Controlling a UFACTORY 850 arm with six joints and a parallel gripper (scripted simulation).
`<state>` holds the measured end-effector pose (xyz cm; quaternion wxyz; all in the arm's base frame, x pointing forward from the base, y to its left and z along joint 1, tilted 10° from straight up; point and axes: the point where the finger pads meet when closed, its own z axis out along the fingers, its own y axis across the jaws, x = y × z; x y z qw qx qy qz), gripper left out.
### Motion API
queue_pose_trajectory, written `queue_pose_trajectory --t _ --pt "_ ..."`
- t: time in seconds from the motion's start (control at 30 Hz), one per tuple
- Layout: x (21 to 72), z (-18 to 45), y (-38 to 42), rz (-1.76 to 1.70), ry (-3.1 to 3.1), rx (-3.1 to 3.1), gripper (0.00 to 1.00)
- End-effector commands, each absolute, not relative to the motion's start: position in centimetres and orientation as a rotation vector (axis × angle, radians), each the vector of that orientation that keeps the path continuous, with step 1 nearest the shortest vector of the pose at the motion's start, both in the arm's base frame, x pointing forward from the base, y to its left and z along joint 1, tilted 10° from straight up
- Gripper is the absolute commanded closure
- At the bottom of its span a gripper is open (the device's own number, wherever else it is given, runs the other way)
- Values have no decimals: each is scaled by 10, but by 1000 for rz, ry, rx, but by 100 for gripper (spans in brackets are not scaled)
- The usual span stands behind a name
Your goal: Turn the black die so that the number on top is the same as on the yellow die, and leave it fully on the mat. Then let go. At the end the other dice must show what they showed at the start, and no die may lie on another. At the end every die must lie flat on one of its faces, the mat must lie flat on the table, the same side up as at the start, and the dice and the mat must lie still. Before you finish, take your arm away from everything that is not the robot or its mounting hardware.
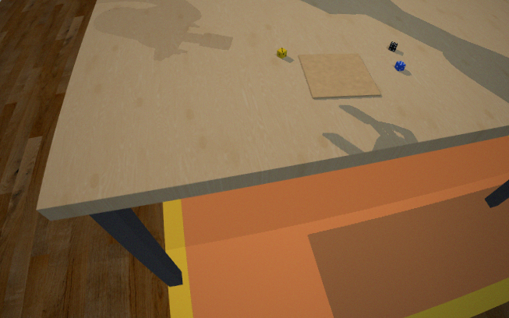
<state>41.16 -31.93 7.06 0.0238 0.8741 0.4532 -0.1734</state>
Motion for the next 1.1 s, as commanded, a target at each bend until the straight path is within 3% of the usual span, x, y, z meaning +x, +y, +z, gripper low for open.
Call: queue_pose_trajectory --t 0.0,0.5,1.07 --pt "433 47 -284 -447 1567 2537 0" --pt "450 3 -175 -201 1958 2286 0" --pt "450 3 -175 -199 1960 2285 0"
